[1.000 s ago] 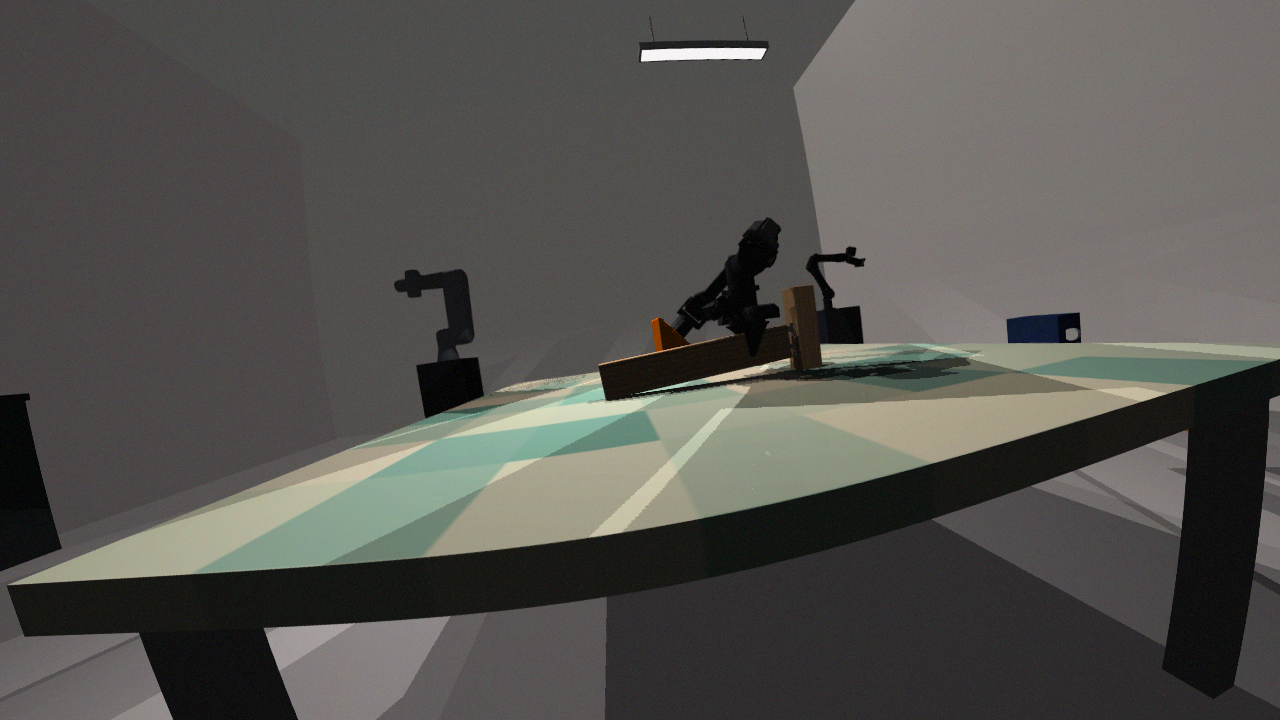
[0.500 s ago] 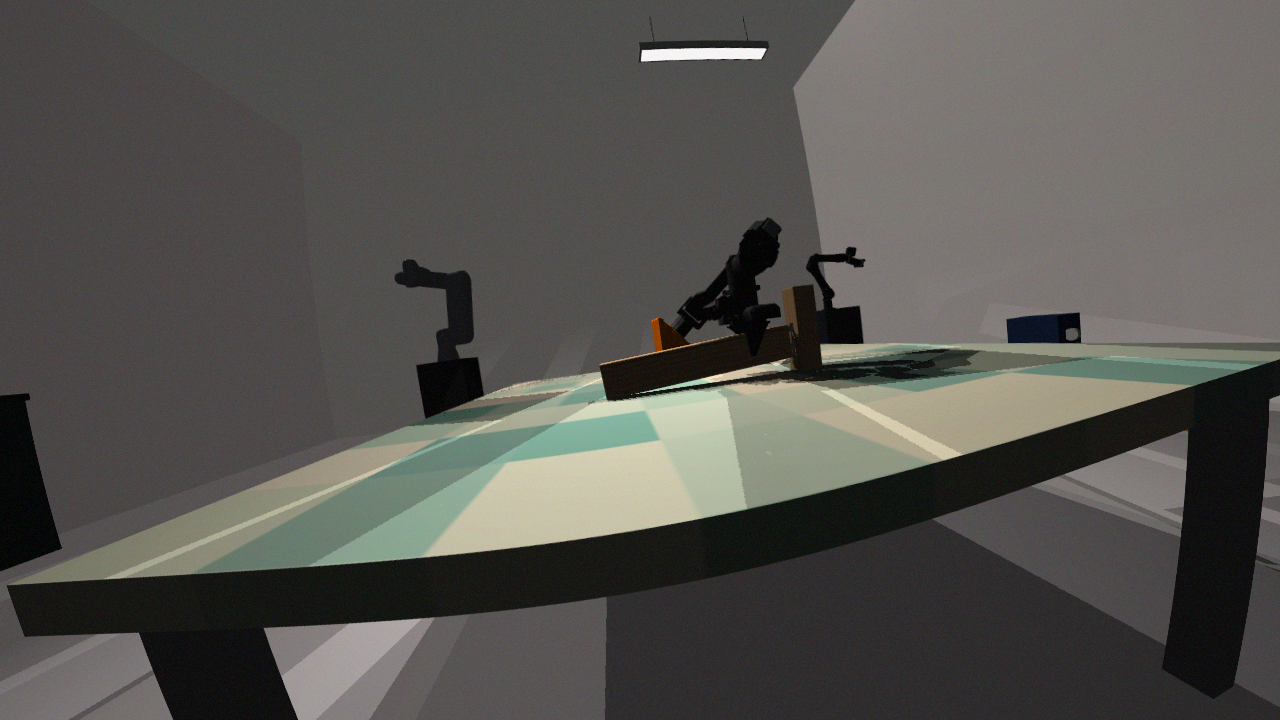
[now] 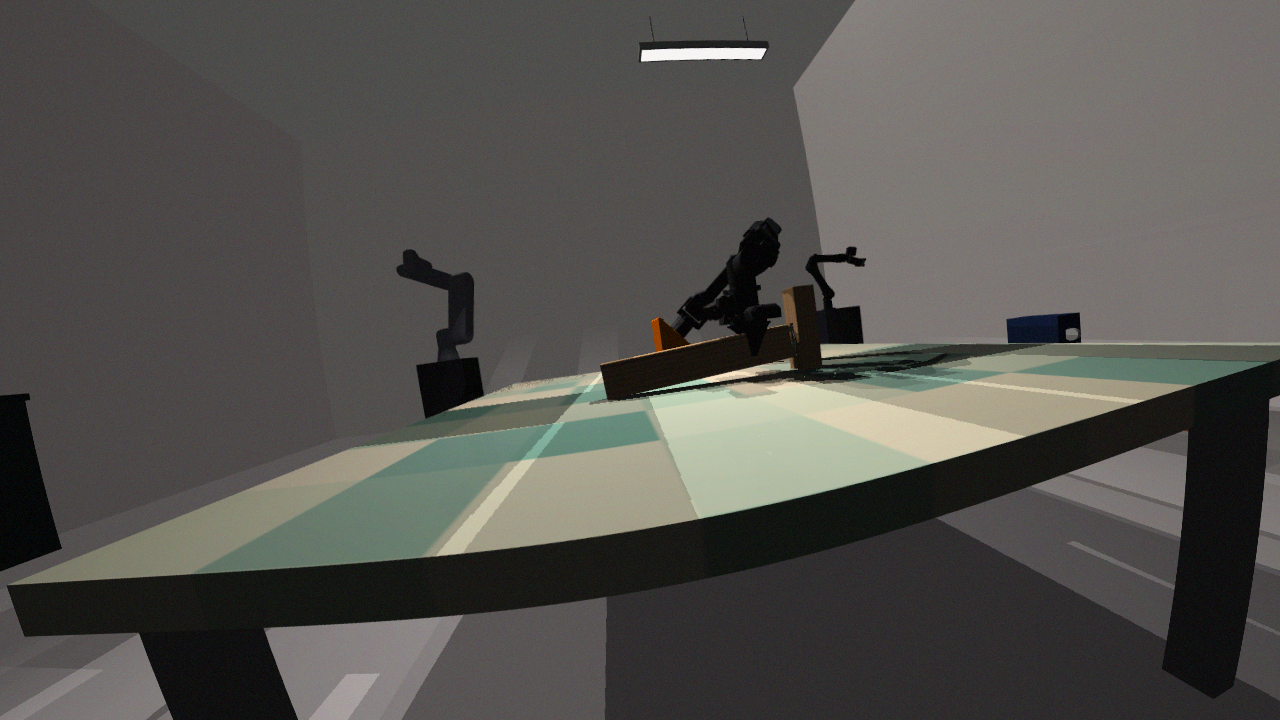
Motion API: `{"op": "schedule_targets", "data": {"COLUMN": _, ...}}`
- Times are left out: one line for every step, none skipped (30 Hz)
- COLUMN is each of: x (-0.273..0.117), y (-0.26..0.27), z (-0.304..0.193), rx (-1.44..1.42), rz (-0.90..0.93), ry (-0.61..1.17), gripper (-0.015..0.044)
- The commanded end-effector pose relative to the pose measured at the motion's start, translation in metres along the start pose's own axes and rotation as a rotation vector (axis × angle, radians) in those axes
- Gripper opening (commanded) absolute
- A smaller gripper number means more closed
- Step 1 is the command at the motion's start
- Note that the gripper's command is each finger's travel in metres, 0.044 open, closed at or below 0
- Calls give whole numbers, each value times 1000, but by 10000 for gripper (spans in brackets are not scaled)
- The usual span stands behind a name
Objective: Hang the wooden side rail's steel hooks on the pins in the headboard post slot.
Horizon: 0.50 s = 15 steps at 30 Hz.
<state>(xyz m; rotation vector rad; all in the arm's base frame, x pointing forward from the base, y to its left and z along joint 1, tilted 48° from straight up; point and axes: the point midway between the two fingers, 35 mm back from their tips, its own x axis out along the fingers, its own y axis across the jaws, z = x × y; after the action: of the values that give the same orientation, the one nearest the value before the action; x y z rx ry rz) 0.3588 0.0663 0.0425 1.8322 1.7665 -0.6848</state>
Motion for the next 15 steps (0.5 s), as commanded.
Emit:
{"op": "schedule_targets", "data": {"x": -2, "y": 3, "z": -2, "rx": -2, "rz": 9, "ry": -1, "gripper": 0}}
{"op": "schedule_targets", "data": {"x": -2, "y": 3, "z": -2, "rx": -2, "rz": 9, "ry": -1, "gripper": 0}}
{"op": "schedule_targets", "data": {"x": -2, "y": 3, "z": -2, "rx": -2, "rz": 9, "ry": -1, "gripper": 0}}
{"op": "schedule_targets", "data": {"x": -2, "y": 3, "z": -2, "rx": -2, "rz": 9, "ry": -1, "gripper": 0}}
{"op": "schedule_targets", "data": {"x": -2, "y": 3, "z": -2, "rx": -2, "rz": 9, "ry": -1, "gripper": 0}}
{"op": "schedule_targets", "data": {"x": -2, "y": 2, "z": -2, "rx": -2, "rz": 9, "ry": -1, "gripper": 0}}
{"op": "schedule_targets", "data": {"x": -2, "y": 2, "z": -3, "rx": -2, "rz": 9, "ry": -1, "gripper": 0}}
{"op": "schedule_targets", "data": {"x": -3, "y": 2, "z": -3, "rx": -2, "rz": 9, "ry": -1, "gripper": 0}}
{"op": "schedule_targets", "data": {"x": -3, "y": 2, "z": -3, "rx": -2, "rz": 9, "ry": -1, "gripper": 0}}
{"op": "schedule_targets", "data": {"x": -3, "y": 2, "z": -3, "rx": -2, "rz": 9, "ry": -1, "gripper": 0}}
{"op": "schedule_targets", "data": {"x": -3, "y": 2, "z": -3, "rx": -2, "rz": 9, "ry": -1, "gripper": 0}}
{"op": "schedule_targets", "data": {"x": -3, "y": 2, "z": -3, "rx": -2, "rz": 9, "ry": -1, "gripper": 0}}
{"op": "schedule_targets", "data": {"x": -3, "y": 2, "z": -3, "rx": -2, "rz": 9, "ry": -1, "gripper": 0}}
{"op": "schedule_targets", "data": {"x": -3, "y": 2, "z": -3, "rx": -2, "rz": 9, "ry": -1, "gripper": 0}}
{"op": "schedule_targets", "data": {"x": -3, "y": 1, "z": -3, "rx": -2, "rz": 9, "ry": -1, "gripper": 0}}
